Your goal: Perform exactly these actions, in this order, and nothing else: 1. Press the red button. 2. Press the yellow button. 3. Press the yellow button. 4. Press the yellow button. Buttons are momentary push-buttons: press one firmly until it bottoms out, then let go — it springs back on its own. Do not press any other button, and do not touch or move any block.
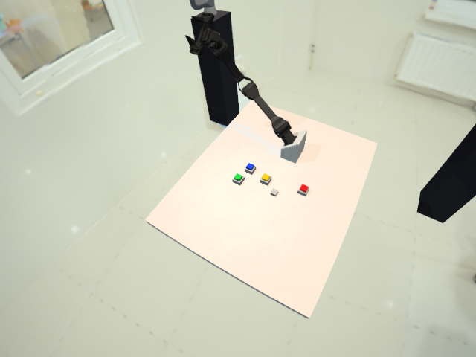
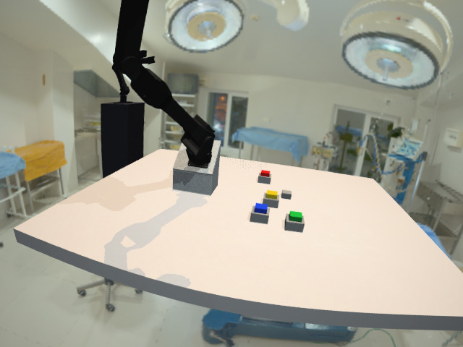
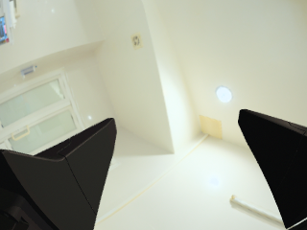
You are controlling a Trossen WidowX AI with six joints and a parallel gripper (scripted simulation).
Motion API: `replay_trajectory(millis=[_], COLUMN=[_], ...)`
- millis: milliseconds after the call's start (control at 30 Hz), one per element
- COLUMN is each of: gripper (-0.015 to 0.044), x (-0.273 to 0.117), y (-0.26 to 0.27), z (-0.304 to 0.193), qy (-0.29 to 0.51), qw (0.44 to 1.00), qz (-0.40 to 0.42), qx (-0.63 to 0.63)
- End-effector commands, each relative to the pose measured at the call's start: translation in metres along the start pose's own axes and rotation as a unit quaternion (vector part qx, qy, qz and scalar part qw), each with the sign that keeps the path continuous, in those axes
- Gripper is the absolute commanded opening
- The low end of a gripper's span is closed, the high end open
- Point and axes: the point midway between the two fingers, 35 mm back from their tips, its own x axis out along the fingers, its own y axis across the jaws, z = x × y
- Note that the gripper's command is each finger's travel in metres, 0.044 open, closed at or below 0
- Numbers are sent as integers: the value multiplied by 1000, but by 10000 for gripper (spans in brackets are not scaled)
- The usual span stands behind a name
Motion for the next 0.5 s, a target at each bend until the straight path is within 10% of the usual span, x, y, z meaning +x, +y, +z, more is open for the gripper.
replay_trajectory(millis=[0,467], gripper=[400,400], x=[2,58], y=[1,75], z=[5,207], qy=[-5,-169], qw=[1000,931], qz=[2,181], qx=[6,267])
